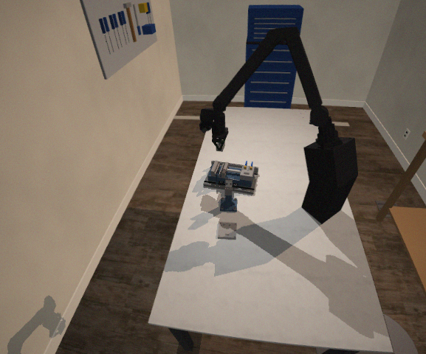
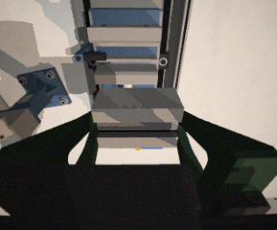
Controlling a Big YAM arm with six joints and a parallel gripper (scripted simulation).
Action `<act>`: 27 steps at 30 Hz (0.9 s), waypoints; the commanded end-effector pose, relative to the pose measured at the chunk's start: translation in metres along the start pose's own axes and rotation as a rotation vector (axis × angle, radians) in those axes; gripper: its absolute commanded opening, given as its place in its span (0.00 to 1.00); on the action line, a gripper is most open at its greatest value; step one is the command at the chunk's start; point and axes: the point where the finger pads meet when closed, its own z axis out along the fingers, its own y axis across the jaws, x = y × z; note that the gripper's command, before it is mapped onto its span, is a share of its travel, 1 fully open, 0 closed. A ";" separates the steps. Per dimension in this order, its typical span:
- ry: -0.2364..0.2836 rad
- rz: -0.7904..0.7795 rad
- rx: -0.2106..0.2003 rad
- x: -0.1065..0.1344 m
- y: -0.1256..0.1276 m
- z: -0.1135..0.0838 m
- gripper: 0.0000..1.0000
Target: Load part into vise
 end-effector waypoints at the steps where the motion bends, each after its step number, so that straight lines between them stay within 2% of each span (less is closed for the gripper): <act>1: -0.065 0.036 0.008 -0.028 -0.014 -0.029 0.00; 12: -0.066 0.040 0.009 -0.028 -0.015 -0.027 0.00; 19: -0.088 0.053 0.011 -0.034 -0.017 -0.024 0.00; 23: -0.048 0.038 0.004 -0.025 -0.008 -0.001 0.00; 27: -0.046 0.034 0.007 -0.025 -0.011 0.004 0.00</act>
